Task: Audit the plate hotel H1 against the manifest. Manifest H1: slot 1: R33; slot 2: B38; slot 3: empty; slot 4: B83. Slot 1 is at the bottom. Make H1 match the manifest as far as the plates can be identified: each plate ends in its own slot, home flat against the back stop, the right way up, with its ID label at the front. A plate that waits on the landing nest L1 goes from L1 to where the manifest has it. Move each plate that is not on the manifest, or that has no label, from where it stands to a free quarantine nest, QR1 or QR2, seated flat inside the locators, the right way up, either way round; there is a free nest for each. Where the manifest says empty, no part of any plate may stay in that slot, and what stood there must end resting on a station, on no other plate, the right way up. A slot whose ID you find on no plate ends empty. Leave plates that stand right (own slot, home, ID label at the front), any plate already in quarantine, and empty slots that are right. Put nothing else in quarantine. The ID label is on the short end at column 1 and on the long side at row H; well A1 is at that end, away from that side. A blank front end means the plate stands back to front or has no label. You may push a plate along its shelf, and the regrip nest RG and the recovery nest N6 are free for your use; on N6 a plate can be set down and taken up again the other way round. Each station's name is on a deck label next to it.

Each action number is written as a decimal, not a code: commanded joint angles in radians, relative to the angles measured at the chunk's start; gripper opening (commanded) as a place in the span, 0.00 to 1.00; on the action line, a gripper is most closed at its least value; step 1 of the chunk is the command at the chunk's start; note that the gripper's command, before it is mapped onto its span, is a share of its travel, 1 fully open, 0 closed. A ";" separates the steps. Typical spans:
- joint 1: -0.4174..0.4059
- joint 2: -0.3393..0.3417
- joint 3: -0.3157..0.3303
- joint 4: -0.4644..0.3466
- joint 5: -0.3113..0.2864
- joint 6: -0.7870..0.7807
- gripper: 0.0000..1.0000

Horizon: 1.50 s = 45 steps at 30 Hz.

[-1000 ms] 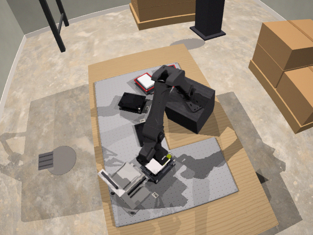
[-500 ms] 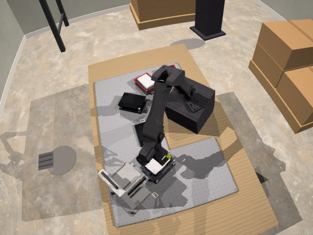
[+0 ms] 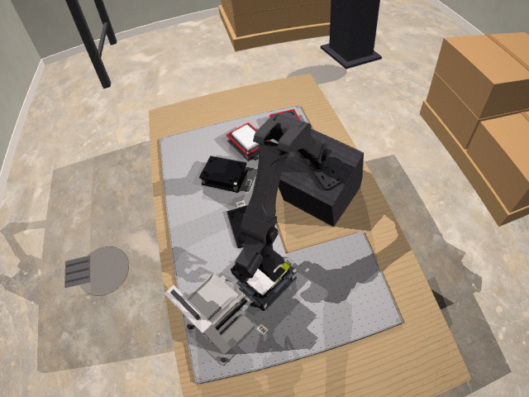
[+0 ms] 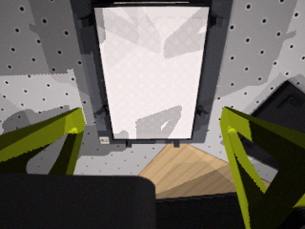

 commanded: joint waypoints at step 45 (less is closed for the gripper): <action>-0.006 0.133 -0.020 0.172 -0.002 -0.006 1.00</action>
